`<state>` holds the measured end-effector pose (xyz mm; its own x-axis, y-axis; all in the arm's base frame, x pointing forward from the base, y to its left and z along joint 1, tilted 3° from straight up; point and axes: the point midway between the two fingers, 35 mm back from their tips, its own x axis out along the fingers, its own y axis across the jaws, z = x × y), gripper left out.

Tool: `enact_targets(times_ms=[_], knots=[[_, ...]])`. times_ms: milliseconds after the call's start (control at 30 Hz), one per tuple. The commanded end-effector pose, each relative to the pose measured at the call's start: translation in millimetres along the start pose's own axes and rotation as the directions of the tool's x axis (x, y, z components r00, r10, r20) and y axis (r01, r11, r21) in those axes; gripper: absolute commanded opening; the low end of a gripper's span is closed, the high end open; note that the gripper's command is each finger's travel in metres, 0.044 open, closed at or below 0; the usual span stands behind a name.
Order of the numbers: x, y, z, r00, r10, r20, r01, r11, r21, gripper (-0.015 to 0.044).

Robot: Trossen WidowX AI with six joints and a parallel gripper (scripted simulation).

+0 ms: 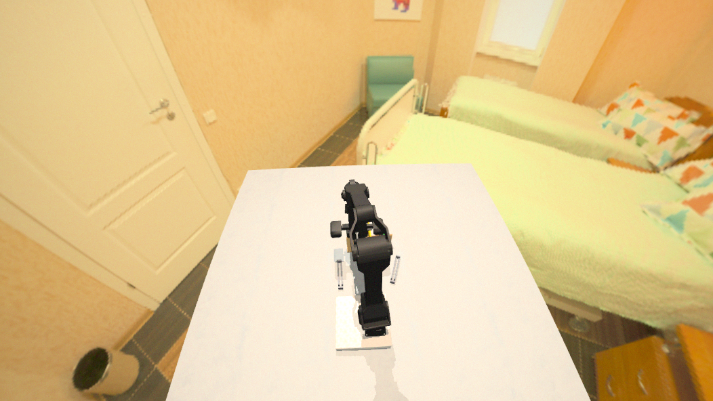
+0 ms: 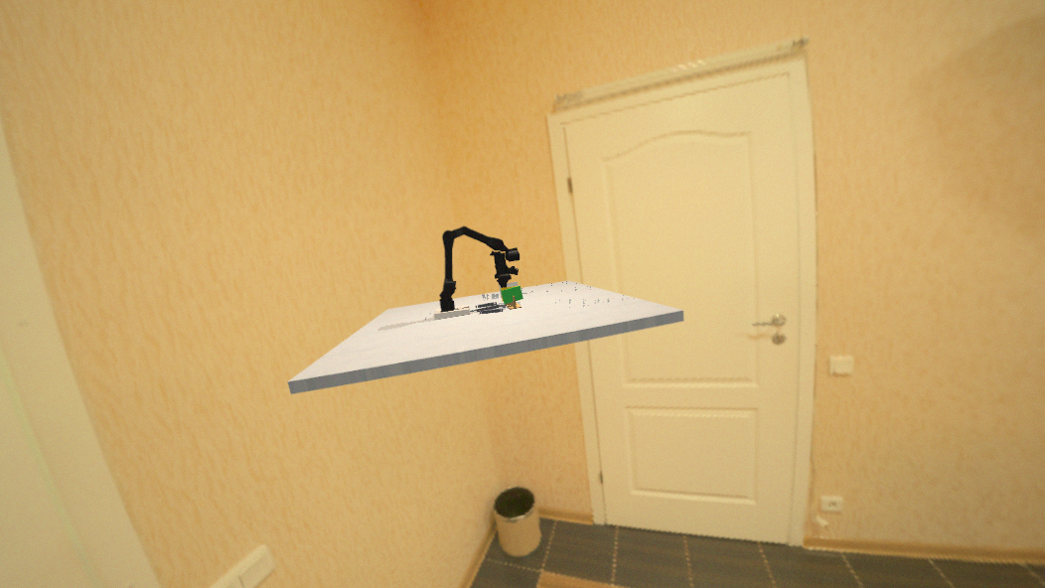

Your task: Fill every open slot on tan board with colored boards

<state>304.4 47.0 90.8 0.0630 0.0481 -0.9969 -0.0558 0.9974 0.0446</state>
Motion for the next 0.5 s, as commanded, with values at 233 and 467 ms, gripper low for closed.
enact_targets(times_ms=[233,467], knots=[[0.9,0.1,-2.1,1.0,-0.003,-0.008,0.003,1.0,-0.018,0.0],[2.4,1.0,-2.1,1.0,-0.003,-0.008,0.003,1.0,0.0,0.0]])
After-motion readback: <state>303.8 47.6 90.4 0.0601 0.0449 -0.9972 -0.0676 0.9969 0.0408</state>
